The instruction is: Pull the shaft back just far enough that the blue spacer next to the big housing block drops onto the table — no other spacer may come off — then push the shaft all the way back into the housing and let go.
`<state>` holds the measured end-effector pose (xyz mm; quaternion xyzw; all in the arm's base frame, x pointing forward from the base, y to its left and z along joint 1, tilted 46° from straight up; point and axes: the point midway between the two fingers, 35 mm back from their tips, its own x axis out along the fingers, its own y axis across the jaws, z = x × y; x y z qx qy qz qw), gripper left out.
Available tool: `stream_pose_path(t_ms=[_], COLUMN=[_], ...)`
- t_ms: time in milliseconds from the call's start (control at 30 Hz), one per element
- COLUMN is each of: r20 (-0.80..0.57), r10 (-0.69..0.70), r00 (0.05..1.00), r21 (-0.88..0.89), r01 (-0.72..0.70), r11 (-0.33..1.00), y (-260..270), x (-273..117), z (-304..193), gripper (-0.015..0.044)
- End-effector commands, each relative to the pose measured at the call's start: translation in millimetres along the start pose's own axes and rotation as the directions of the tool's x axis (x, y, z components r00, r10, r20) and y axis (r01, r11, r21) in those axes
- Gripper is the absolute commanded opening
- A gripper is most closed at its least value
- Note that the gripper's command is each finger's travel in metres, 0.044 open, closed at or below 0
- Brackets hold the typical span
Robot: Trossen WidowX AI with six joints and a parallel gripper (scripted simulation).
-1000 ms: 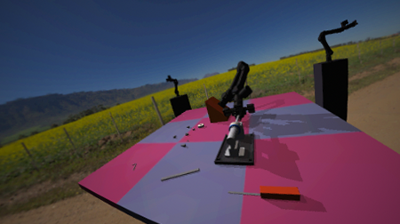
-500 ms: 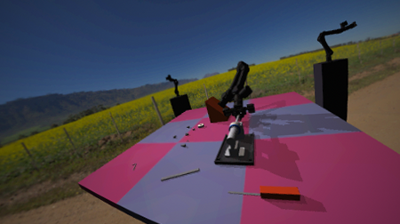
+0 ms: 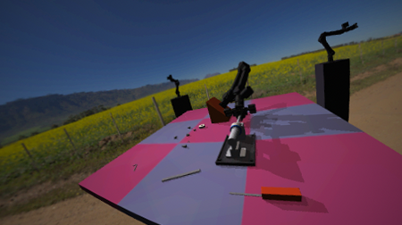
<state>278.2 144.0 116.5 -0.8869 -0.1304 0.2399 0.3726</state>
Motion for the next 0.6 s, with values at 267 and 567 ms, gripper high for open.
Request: stream_pose_path(t_ms=[267, 567], r20=[0.0, 0.0], r10=[0.0, 0.0], r00=[1.0, 1.0], r21=[0.004, 0.004], r01=[0.0, 0.0], r11=[1.0, 1.0], y=[0.1, 0.1], x=[-1.2, -1.9], z=[0.5, 0.9], gripper=[0.0, 0.0])
